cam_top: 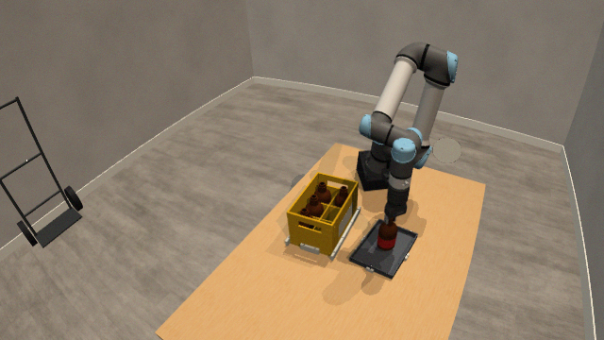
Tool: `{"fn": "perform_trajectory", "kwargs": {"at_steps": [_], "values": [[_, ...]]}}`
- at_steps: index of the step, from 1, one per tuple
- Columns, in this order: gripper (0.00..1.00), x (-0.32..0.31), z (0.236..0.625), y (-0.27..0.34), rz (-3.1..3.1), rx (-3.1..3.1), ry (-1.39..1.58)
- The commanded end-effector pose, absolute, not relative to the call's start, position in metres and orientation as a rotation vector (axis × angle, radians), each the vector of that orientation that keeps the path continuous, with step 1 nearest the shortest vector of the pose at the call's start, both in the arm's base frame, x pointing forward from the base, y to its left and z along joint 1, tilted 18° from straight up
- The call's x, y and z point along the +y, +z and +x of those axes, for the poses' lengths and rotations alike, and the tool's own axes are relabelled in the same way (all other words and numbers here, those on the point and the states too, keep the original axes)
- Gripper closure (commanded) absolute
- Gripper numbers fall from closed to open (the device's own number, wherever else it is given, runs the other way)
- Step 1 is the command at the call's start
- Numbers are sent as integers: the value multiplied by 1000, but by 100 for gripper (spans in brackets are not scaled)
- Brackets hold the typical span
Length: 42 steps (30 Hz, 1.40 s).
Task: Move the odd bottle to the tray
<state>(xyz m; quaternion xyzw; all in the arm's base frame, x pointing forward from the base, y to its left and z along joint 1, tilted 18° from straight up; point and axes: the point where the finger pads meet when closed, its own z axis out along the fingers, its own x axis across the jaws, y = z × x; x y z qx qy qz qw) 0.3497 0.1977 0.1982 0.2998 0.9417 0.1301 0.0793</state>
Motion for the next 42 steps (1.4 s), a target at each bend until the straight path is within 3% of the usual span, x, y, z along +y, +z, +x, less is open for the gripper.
{"fn": "perform_trajectory", "kwargs": {"at_steps": [1, 42], "values": [[100, 198, 350, 199, 896, 2817, 390], [100, 200, 353, 188, 896, 2817, 390]]}}
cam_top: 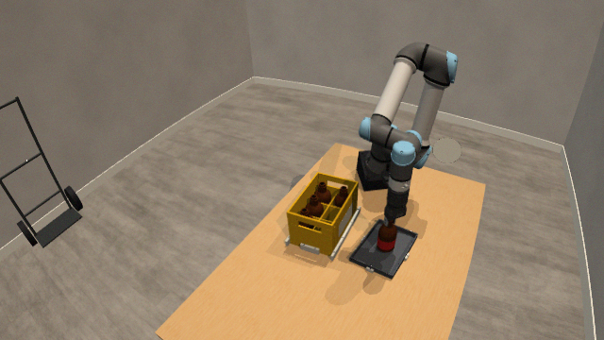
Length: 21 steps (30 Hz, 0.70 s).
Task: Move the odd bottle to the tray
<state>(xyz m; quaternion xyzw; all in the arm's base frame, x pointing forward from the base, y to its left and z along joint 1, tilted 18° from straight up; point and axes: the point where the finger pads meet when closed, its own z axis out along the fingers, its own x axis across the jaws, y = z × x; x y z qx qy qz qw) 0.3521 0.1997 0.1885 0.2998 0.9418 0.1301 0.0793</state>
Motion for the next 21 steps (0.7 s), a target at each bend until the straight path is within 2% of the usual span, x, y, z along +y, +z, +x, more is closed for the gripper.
{"fn": "perform_trajectory", "kwargs": {"at_steps": [1, 21], "values": [[100, 200, 353, 187, 896, 2817, 390], [100, 201, 354, 181, 896, 2817, 390]]}}
